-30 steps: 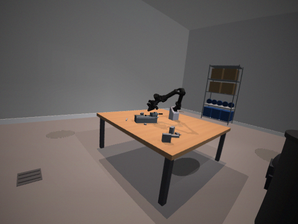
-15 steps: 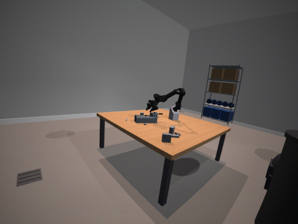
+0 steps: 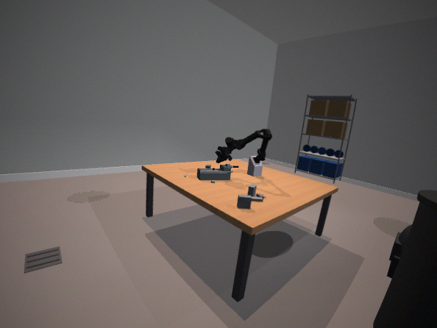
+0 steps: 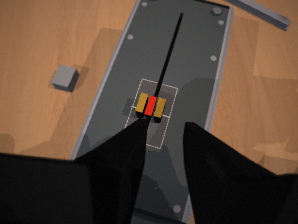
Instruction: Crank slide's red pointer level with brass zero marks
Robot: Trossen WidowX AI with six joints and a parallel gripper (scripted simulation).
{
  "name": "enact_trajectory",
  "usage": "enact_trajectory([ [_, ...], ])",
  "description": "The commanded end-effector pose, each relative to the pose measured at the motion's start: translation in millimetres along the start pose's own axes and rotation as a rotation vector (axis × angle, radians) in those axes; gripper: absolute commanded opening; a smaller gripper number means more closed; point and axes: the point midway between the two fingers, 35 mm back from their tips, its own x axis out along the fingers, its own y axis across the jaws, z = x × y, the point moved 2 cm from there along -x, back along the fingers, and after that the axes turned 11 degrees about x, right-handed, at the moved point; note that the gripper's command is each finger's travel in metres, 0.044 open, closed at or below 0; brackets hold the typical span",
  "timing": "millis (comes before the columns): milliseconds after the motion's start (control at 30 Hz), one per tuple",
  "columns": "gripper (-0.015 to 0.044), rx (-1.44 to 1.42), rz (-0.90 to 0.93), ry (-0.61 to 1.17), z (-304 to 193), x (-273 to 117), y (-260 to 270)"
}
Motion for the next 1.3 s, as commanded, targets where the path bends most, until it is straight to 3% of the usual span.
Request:
enact_trajectory([
  [0, 0.0000, 0.000, 0.000, 0.000, 0.0, 0.0, 0.0],
  [600, 0.0000, 0.000, 0.001, 0.000, 0.0, 0.0, 0.1],
  [1167, 0.0440, 0.000, 0.001, 0.000, 0.0, 0.0, 0.1],
  [1267, 0.0387, 0.000, 0.001, 0.000, 0.0, 0.0, 0.1],
])
